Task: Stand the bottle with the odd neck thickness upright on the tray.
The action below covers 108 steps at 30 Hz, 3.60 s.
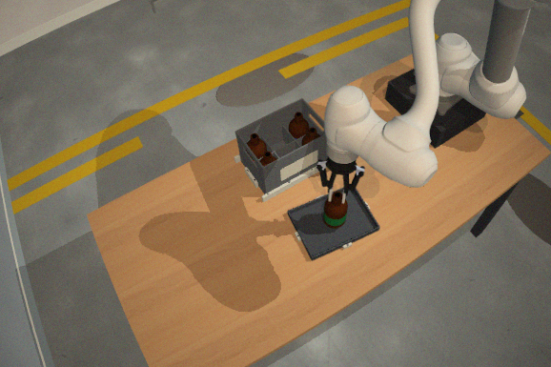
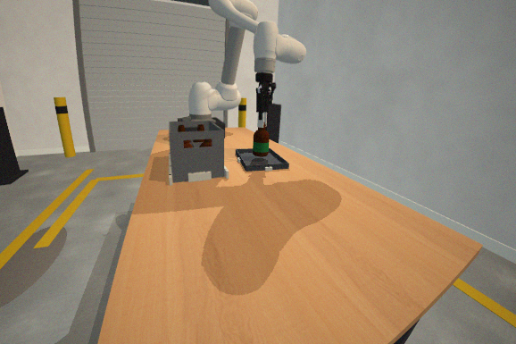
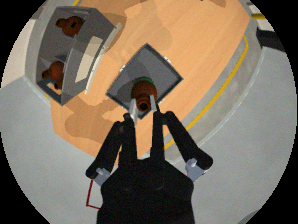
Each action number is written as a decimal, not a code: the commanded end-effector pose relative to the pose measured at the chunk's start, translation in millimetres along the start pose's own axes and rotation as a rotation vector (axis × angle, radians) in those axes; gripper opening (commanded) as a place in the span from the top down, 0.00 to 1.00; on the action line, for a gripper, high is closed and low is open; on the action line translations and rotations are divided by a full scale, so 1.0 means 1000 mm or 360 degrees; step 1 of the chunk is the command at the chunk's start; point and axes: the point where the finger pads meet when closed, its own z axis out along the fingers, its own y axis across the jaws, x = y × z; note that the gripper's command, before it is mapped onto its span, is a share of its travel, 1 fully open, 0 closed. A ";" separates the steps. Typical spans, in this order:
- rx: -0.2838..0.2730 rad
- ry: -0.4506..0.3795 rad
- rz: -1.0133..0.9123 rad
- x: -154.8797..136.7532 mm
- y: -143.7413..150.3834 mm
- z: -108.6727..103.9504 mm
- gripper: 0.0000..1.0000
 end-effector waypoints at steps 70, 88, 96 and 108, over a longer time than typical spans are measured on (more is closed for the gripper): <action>0.0002 0.0006 0.0012 0.002 -0.001 0.006 1.00; 0.0002 0.0006 0.0012 0.003 -0.001 0.010 1.00; 0.0002 0.0006 0.0012 0.003 -0.002 0.012 1.00; 0.0002 0.0006 0.0012 0.004 -0.002 0.017 1.00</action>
